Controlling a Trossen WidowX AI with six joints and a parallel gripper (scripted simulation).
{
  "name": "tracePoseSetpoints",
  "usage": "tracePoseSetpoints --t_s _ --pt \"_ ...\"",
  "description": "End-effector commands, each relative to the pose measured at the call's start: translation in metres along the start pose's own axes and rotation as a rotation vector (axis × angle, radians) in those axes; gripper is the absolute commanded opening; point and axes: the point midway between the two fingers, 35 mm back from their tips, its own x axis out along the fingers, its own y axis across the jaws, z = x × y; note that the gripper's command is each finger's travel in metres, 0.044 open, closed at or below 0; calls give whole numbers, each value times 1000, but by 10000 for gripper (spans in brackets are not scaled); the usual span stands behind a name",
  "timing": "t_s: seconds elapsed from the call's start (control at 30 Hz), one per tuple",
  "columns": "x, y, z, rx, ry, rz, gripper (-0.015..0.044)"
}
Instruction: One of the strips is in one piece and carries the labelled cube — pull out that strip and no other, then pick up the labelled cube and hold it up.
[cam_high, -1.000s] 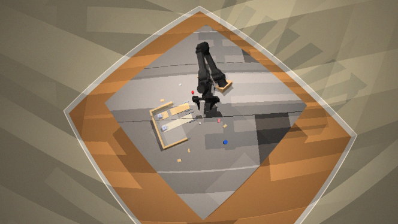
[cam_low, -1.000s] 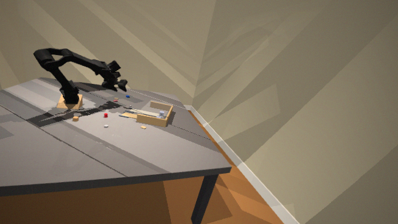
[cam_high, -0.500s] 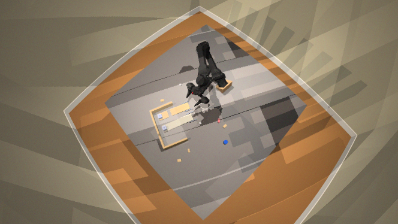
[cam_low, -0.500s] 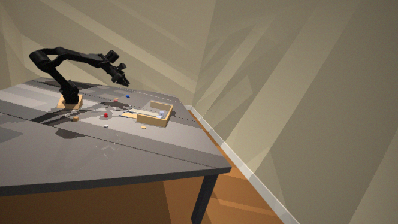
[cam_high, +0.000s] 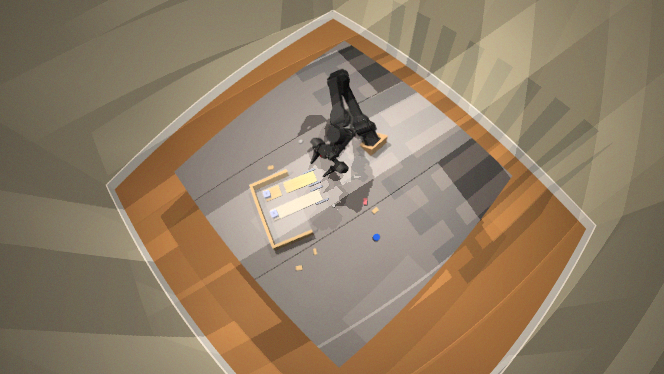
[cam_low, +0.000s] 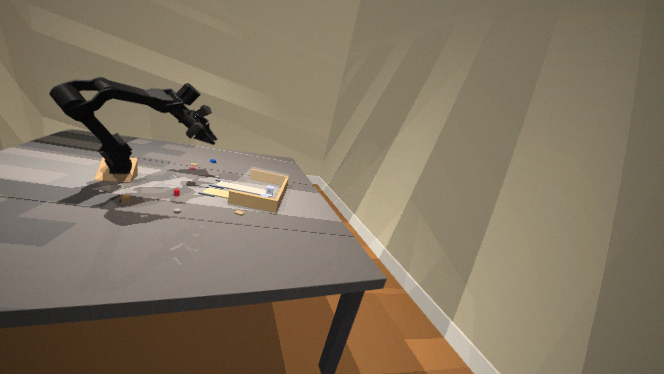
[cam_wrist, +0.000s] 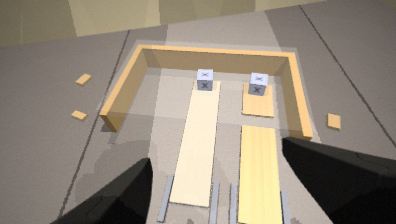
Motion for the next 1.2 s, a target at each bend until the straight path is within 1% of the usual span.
tracePoseSetpoints --t_s 0.0,0.2,0.37,0.53,0.63,1.17 --pt "14 5 5 20 75 9 295" --pt "55 15 6 79 327 12 138" --pt "91 17 -7 127 564 -14 6" --pt "118 18 -26 208 795 -72 0" --pt "122 18 -42 263 919 -124 0" --pt "131 19 -54 267 927 -128 0"
